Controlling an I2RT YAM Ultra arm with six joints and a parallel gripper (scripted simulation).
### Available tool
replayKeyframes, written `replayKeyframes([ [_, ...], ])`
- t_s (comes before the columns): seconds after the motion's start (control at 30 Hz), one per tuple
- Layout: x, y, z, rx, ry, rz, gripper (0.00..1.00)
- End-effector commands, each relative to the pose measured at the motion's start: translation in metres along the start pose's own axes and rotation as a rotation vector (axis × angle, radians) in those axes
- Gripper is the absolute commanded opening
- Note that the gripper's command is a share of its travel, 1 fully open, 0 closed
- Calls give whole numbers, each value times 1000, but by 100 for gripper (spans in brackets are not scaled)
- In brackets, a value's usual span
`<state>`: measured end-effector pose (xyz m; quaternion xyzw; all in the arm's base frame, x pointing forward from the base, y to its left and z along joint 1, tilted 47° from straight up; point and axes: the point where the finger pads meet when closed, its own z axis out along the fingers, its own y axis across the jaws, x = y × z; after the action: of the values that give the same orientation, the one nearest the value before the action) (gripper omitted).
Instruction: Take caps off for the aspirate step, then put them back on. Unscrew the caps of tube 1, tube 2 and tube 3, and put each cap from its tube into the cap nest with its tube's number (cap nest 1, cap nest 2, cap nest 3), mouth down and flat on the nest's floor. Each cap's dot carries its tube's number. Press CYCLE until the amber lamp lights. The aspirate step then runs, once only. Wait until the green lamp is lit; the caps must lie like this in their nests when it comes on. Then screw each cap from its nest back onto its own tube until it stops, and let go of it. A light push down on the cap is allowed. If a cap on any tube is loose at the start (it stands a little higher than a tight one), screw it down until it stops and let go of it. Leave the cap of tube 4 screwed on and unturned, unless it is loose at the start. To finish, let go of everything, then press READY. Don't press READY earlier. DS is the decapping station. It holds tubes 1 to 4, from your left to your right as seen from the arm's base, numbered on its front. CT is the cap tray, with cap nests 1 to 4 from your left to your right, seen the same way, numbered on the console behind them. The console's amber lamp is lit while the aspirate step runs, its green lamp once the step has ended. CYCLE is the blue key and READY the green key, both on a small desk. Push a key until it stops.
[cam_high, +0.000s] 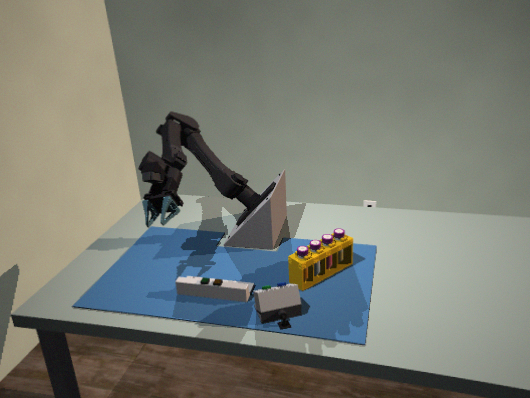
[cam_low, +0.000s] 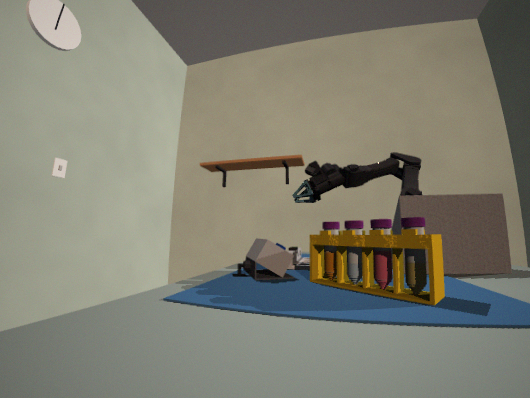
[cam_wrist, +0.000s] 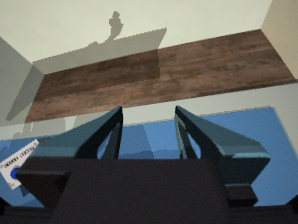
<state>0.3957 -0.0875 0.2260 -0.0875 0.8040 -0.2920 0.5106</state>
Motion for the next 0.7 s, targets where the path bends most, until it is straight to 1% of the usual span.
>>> replayKeyframes([
  [0.0, -4, 16, 3, -66, 45, -36, 49],
  [0.13, 3, 33, 10, -70, 50, -38, 49],
  [0.17, 3, 34, 11, -70, 50, -38, 49],
  [0.27, 9, 47, 15, -127, 121, -80, 49],
  [0.33, 12, 56, 18, -131, 126, -83, 49],
  [0.37, 14, 61, 19, -148, 150, -98, 49],
  [0.43, 14, 61, 19, -148, 150, -98, 49],
  [0.5, 18, 70, 21, -184, 197, -129, 49],
  [0.6, 24, 82, 24, -188, 202, -133, 49],
  [0.67, 29, 91, 25, -221, 248, -167, 49],
])
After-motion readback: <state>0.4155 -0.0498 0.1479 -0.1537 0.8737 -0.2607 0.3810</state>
